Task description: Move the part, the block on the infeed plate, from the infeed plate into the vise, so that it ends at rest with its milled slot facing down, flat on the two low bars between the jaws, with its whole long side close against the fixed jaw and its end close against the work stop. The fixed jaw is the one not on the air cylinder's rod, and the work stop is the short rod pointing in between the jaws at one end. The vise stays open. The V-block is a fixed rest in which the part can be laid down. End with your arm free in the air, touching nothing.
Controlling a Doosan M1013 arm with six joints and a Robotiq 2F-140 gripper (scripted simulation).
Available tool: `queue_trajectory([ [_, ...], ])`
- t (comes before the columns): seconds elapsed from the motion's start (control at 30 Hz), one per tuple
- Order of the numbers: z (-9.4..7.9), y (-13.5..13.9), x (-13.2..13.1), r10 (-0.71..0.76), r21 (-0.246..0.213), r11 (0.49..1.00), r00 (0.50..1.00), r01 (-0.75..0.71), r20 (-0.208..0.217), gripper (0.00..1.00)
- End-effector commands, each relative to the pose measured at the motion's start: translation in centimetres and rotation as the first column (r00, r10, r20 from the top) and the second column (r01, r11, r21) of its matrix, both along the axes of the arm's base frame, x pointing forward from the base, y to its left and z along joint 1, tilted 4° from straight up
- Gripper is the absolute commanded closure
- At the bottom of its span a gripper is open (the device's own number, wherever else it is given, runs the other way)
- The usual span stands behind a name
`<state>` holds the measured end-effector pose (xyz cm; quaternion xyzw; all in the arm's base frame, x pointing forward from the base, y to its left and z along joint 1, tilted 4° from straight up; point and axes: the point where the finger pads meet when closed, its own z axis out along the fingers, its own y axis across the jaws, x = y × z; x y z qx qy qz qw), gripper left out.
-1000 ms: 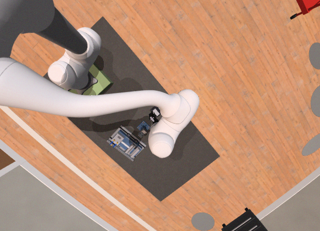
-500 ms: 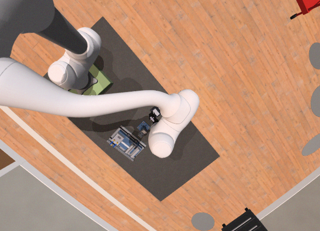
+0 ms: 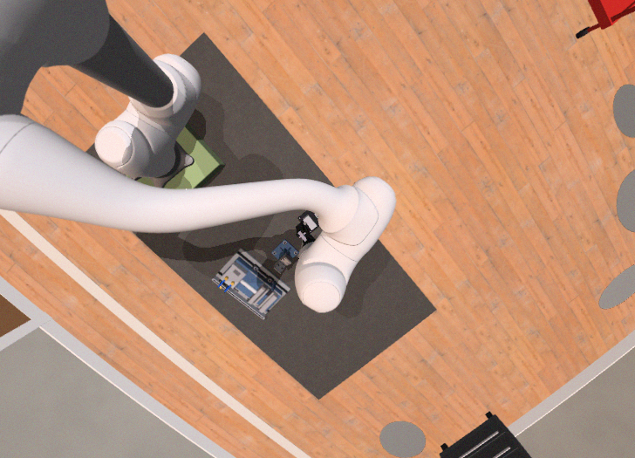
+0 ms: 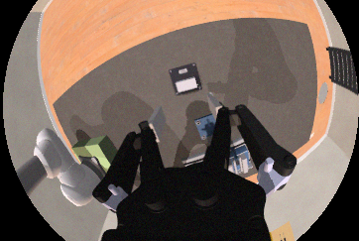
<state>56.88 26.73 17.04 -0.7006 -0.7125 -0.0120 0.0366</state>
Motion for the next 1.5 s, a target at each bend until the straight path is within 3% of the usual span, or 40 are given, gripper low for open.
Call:
queue_trajectory([
  [0.0, -0.1, 0.3, 0.3, -0.001, 0.001, 1.000, 1.000, 0.001, 0.006, 0.49],
  [0.8, -2.4, 0.4, 0.3, -0.001, 0.000, 1.000, 1.000, 0.001, 0.007, 0.49],
  [1.47, -6.4, 0.7, 0.2, -0.001, 0.000, 1.000, 1.000, 0.001, 0.007, 0.49],
])
